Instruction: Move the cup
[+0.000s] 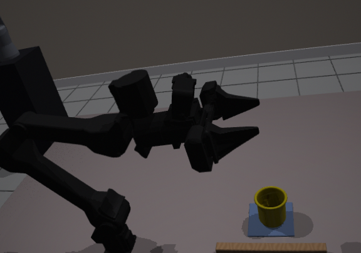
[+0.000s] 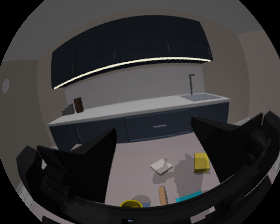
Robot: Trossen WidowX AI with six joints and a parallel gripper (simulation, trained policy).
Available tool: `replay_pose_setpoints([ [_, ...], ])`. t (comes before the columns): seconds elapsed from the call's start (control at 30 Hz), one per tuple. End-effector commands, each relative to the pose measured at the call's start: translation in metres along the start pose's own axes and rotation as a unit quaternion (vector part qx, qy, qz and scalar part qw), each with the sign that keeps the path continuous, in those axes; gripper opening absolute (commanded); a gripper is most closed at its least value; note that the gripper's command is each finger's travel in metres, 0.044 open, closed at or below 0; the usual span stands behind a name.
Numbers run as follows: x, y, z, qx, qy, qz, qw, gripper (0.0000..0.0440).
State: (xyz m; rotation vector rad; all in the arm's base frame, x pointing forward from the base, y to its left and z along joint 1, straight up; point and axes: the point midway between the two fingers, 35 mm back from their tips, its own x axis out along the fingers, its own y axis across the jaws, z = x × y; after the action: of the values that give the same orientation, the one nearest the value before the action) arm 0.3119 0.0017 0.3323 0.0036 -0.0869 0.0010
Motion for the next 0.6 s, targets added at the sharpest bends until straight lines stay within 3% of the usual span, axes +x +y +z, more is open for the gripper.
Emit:
replay_pose_setpoints([
  [0.0,0.000,0.001,0.001,0.001,0.000,0.002,1.000,0.0374],
  [0.37,0.004,0.009,0.004,0.024,0.031,0.012,0.999,0.0090],
  [0.43,0.005,0.010,0.005,0.032,0.041,0.014,0.999,0.0073],
  [0.57,0.009,0.014,0.006,0.052,0.058,0.019,0.997,0.0086],
])
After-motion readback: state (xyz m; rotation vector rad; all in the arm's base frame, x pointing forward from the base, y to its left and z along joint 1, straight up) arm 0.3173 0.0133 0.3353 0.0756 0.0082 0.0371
